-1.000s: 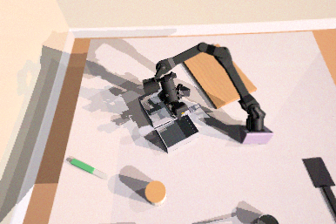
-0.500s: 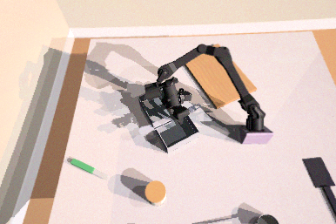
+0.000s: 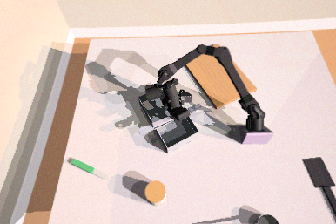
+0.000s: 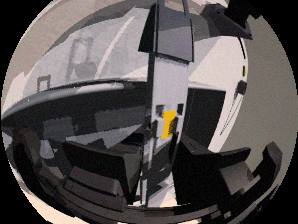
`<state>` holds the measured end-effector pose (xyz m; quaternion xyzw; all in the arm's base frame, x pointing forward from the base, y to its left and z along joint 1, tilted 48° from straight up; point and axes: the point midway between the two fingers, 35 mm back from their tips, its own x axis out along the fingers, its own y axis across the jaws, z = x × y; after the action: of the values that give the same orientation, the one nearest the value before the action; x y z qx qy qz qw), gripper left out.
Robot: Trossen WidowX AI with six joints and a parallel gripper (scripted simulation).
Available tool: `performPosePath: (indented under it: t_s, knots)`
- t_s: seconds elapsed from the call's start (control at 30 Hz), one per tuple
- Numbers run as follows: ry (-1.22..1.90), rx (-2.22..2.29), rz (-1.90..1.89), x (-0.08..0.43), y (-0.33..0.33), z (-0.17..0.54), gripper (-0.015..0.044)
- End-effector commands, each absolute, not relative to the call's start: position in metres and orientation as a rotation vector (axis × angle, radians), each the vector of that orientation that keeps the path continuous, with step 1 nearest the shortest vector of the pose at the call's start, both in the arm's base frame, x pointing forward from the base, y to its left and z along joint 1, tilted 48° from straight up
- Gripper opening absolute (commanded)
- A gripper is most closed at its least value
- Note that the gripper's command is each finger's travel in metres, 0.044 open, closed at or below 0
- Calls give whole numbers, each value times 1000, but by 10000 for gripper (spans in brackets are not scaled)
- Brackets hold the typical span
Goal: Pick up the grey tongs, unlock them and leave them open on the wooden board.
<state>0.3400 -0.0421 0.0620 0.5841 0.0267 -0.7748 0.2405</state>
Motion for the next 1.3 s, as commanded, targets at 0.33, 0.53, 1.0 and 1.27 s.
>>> performPosePath:
  t_s: [0.33, 0.53, 1.0, 1.27]
  knots:
    - [75, 1598, -2120, 341, -35, 68, -150]
    - [81, 1594, -2117, 338, 13, 111, -150]
    - [57, 1585, -2099, 337, 14, 113, -150]
    - [-112, 1529, -1956, 333, 11, 111, -150]
